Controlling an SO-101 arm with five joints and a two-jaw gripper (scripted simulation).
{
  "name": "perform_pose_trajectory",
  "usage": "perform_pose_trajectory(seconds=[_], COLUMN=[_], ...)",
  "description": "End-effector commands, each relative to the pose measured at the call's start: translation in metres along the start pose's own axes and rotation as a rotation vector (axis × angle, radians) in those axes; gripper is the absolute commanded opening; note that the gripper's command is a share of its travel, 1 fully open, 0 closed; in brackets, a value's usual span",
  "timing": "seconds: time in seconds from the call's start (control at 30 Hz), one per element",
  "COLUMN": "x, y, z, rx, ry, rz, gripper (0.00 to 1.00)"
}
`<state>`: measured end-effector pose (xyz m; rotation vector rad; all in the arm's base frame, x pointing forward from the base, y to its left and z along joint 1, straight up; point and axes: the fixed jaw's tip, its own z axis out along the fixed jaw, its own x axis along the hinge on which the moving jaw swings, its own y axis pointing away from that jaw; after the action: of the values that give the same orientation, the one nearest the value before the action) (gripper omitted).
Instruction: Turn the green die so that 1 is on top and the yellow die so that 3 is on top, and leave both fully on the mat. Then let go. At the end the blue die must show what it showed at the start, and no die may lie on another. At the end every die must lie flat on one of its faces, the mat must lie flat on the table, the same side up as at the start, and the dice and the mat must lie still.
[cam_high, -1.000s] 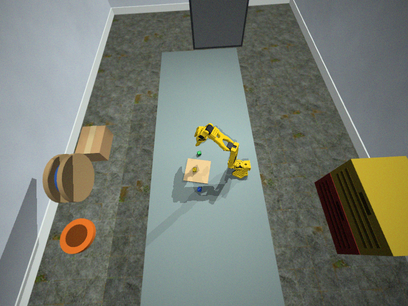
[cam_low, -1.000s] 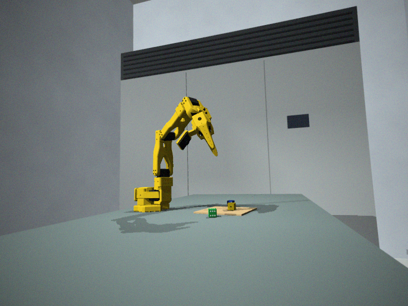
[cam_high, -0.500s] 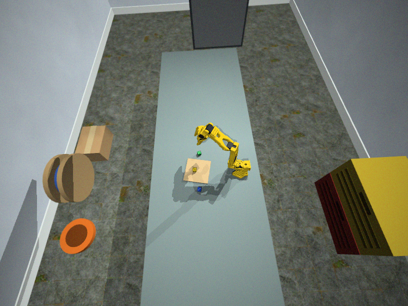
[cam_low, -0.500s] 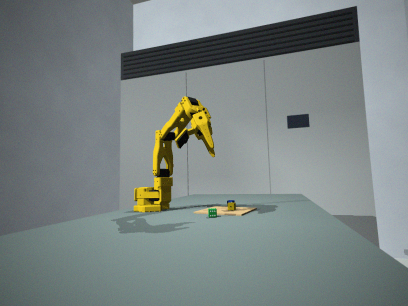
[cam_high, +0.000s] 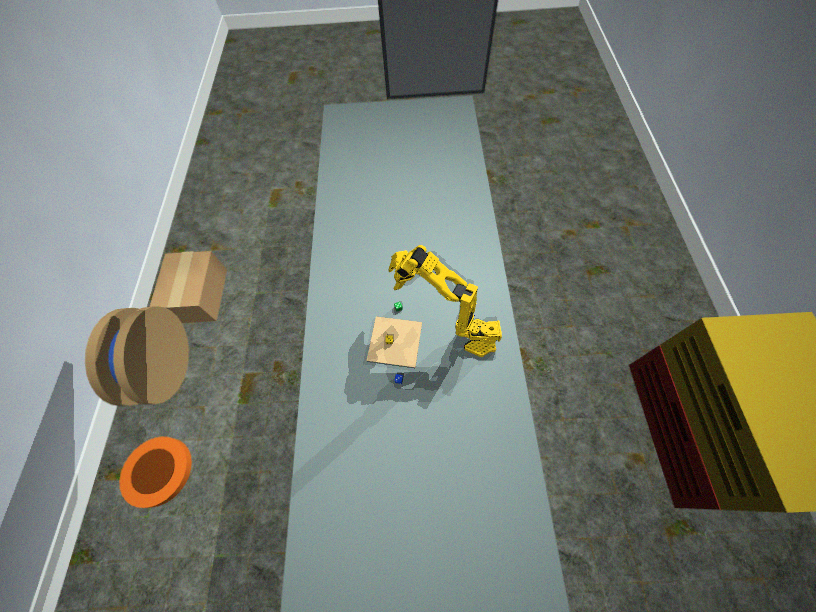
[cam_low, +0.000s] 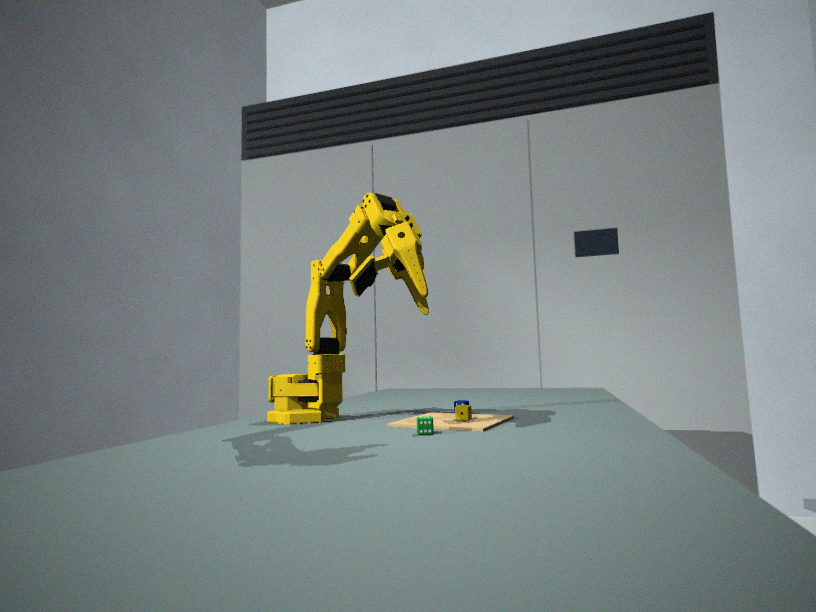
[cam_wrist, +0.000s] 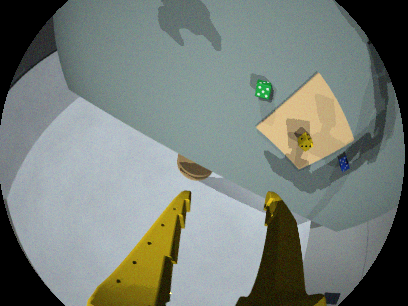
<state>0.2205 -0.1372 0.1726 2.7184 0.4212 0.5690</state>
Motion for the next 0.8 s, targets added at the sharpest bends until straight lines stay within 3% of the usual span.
perform_pose_trajectory(seconds=[0.0,0.17,0.3,0.57,0.63,0.77], x=[0.001,0.001,-0.001,-0.014,-0.014,-0.024], y=[0.005,0.005,0.003,-0.012,-0.012,-0.023], z=[-0.007,-0.006,0.003,0.048,0.048,0.072], rx=[-0.030,-0.026,0.003,0.159,0.159,0.249], ry=[0.020,0.017,-0.009,-0.144,-0.144,-0.223], rz=[0.000,0.000,0.000,0.001,0.001,0.001], gripper=[0.28,0.28,0.28,0.28,0.28,0.28])
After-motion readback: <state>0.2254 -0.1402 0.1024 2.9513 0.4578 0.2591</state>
